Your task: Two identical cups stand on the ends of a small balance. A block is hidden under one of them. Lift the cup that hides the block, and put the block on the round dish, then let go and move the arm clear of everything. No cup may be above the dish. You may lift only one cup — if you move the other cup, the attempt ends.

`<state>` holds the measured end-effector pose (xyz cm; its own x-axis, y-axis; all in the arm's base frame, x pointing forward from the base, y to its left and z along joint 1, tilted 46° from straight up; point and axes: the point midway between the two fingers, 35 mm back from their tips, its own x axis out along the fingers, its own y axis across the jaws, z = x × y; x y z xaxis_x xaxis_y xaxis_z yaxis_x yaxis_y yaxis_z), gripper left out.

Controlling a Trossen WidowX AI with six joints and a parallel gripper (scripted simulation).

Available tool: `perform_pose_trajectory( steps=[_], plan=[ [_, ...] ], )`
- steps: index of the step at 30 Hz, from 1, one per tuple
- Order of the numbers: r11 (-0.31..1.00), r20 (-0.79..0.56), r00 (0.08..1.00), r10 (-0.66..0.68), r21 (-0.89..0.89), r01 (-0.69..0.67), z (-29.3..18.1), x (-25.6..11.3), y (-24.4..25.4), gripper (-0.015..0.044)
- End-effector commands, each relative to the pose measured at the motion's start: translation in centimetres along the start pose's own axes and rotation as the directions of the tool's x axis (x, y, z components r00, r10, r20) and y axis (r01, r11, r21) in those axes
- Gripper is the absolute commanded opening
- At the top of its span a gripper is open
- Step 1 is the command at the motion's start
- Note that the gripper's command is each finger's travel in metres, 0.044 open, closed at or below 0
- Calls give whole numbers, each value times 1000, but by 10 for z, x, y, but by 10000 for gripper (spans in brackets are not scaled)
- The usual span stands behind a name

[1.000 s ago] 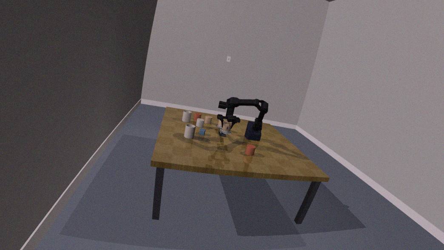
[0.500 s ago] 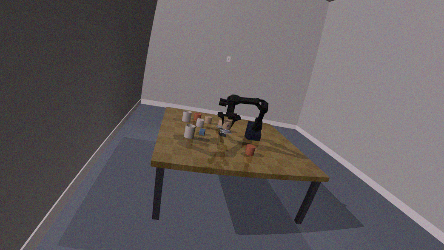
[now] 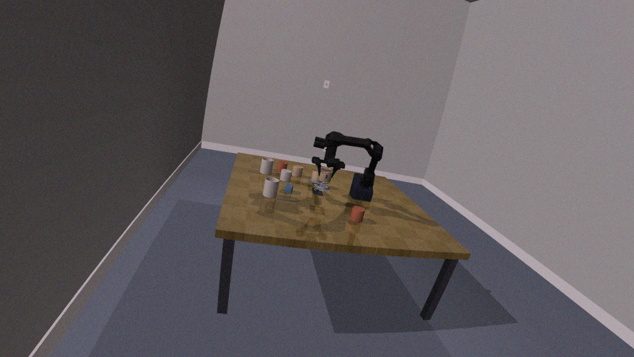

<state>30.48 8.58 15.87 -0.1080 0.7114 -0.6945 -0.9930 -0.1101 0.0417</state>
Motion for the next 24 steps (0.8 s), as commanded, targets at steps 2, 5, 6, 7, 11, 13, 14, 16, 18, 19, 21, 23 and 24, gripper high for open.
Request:
perform_pose_trajectory(
  steps=[2,5,6,7,11,13,14,16,18,19,21,23,24],
  plan=[
    [1000,-4,1000,-10,-3,10,-1,-9,-1,0],
    [1000,-3,1000,-10,-3,10,-1,-13,0,0],
    [1000,-2,1000,-9,-3,9,-1,-15,0,0],
    [1000,-2,1000,-9,-3,9,-1,-16,1,0],
    [1000,-1,1000,-9,-3,9,0,-21,2,0],
    [1000,0,1000,-9,-3,9,0,-24,2,0],
    [1000,0,1000,-9,-3,9,0,-25,2,0],
    [1000,1,1000,-9,-3,9,0,-27,3,0],
    [1000,2,1000,-8,-3,8,0,-30,4,0],
    [1000,6,1000,1,0,-1,1,-23,4,0],
    [1000,6,1000,1,0,-1,1,-23,4,0],
    [1000,6,1000,1,0,-1,1,-23,4,0],
    [1000,6,1000,1,0,-1,1,-23,4,0]
  ],
)
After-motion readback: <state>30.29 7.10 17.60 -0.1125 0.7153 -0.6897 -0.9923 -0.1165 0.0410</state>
